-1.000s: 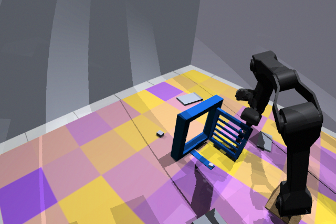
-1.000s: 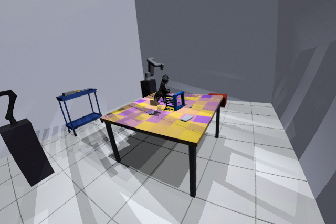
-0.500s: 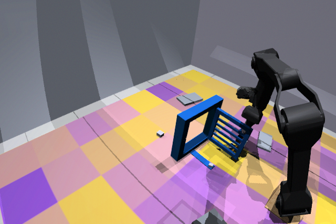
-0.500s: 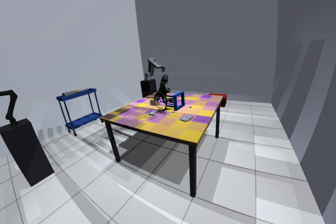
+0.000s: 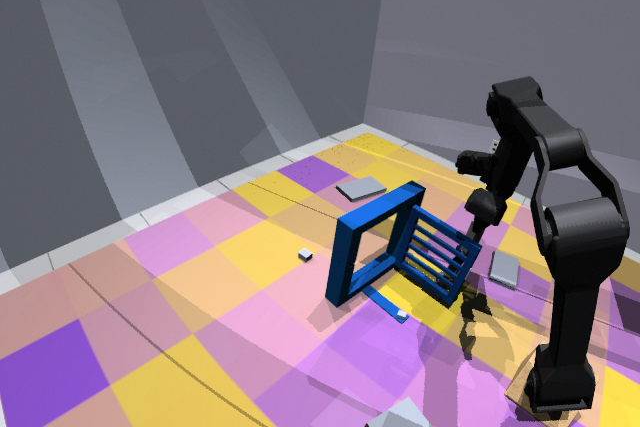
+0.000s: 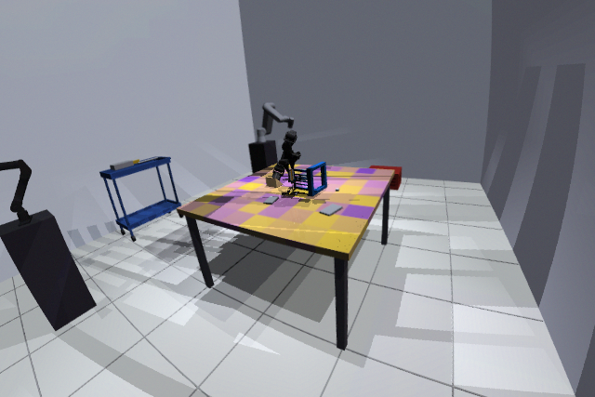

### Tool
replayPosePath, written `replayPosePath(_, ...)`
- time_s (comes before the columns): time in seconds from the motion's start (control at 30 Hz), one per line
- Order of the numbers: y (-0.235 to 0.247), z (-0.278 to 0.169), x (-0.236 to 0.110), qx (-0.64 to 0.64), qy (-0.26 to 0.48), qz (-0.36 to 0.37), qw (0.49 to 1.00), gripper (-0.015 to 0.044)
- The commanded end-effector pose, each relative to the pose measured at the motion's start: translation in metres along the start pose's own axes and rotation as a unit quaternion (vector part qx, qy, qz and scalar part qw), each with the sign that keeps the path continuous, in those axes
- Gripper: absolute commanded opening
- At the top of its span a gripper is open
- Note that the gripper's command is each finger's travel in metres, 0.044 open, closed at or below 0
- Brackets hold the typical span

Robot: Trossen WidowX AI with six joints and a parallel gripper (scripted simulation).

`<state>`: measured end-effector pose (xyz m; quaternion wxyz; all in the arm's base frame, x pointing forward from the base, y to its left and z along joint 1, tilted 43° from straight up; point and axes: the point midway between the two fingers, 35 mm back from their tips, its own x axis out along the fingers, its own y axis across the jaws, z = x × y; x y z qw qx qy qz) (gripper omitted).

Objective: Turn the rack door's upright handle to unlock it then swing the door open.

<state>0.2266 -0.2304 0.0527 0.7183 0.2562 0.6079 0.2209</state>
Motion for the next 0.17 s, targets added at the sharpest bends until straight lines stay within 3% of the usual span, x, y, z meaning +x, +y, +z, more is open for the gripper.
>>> replayPosePath(0.0, 0.0003, 0.0005, -0.0102, 0.005, -0.004, -0.009, 1.000, 0.0297)
replayPosePath(0.13, 0.0006, 0.0001, -0.0179, 0.009, -0.008, -0.015, 1.000, 0.0297)
